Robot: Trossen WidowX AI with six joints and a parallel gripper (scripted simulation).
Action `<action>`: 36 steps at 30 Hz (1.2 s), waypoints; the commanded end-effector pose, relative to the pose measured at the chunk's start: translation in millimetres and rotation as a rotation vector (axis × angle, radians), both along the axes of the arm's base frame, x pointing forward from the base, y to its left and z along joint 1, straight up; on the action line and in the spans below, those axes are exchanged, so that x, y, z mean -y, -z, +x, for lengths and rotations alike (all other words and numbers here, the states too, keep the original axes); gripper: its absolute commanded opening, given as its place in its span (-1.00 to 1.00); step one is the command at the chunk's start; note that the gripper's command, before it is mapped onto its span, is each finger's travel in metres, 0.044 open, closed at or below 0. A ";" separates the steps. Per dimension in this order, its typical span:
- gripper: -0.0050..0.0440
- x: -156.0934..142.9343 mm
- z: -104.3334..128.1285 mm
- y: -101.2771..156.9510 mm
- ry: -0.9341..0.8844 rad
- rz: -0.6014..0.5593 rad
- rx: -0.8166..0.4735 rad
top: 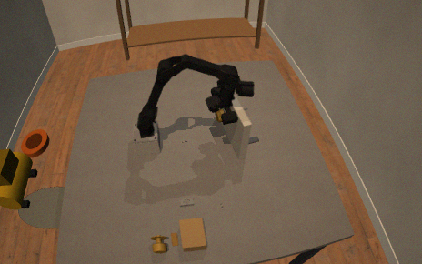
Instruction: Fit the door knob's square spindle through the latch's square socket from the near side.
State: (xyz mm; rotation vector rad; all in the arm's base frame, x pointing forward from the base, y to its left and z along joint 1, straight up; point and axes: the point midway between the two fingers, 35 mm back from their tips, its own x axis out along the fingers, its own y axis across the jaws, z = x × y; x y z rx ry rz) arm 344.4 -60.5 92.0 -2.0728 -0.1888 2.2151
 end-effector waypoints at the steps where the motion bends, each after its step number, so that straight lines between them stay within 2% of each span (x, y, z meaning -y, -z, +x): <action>1: 1.00 0.1 -1.4 -0.2 0.000 0.000 0.002; 4: 1.00 0.2 -16.3 -0.1 0.000 0.000 0.001; 6: 1.00 0.2 -16.3 -0.1 0.000 0.000 0.001; 11: 1.00 0.4 -45.0 0.3 0.000 0.000 0.000; 21: 1.00 0.8 -83.9 0.4 0.000 0.000 0.000; 29: 1.00 0.9 -96.0 0.5 0.000 0.000 0.000; 32: 1.00 1.0 -99.5 -19.0 0.000 0.000 0.000; 36: 1.00 0.9 -100.3 -31.2 0.000 0.000 0.000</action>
